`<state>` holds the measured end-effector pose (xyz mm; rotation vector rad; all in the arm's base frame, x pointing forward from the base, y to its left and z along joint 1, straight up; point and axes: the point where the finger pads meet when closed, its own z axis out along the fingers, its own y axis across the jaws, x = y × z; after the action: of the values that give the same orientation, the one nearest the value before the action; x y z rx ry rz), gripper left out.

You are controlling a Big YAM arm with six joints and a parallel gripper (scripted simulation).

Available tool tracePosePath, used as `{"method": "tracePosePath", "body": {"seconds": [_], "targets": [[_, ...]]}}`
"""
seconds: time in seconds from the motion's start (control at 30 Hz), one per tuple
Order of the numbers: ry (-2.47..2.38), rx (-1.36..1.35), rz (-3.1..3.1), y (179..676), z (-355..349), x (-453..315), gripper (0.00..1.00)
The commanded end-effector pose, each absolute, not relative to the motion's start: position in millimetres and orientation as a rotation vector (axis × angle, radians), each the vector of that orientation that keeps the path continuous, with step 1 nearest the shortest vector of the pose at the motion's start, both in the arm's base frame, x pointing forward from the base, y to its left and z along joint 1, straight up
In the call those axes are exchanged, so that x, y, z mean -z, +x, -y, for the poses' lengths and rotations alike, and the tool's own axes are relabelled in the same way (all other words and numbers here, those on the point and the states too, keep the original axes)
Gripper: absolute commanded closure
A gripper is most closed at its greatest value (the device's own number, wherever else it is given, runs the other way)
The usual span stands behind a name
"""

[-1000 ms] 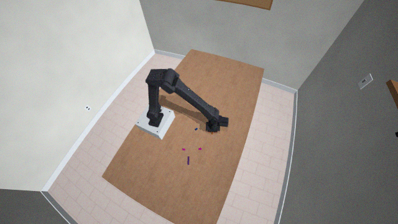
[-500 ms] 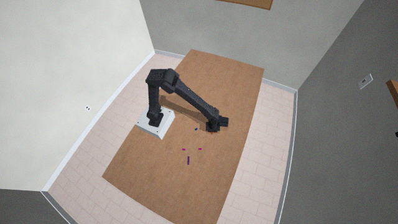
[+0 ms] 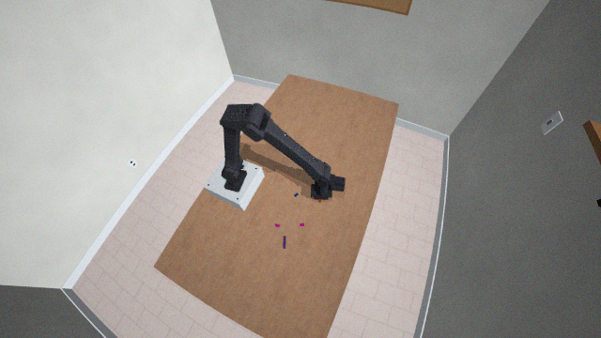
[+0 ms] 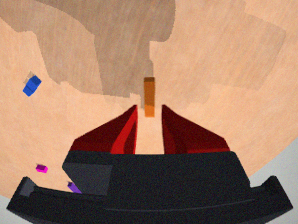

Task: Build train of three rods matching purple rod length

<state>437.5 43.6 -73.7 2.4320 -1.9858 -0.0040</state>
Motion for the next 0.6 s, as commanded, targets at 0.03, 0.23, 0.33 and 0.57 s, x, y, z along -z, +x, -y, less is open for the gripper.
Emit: {"method": "tracePosePath", "body": {"seconds": [0.03, 0.23, 0.33, 0.57], "targets": [[2.463, -0.024, 1.988, 448.4, -48.8, 68.8, 0.77], [2.463, -0.024, 1.988, 448.4, -48.8, 68.8, 0.77], [2.463, -0.024, 1.988, 448.4, -48.8, 68.8, 0.77], [2.461, -0.021, 1.986, 447.7, -48.7, 71.1, 0.77]]}}
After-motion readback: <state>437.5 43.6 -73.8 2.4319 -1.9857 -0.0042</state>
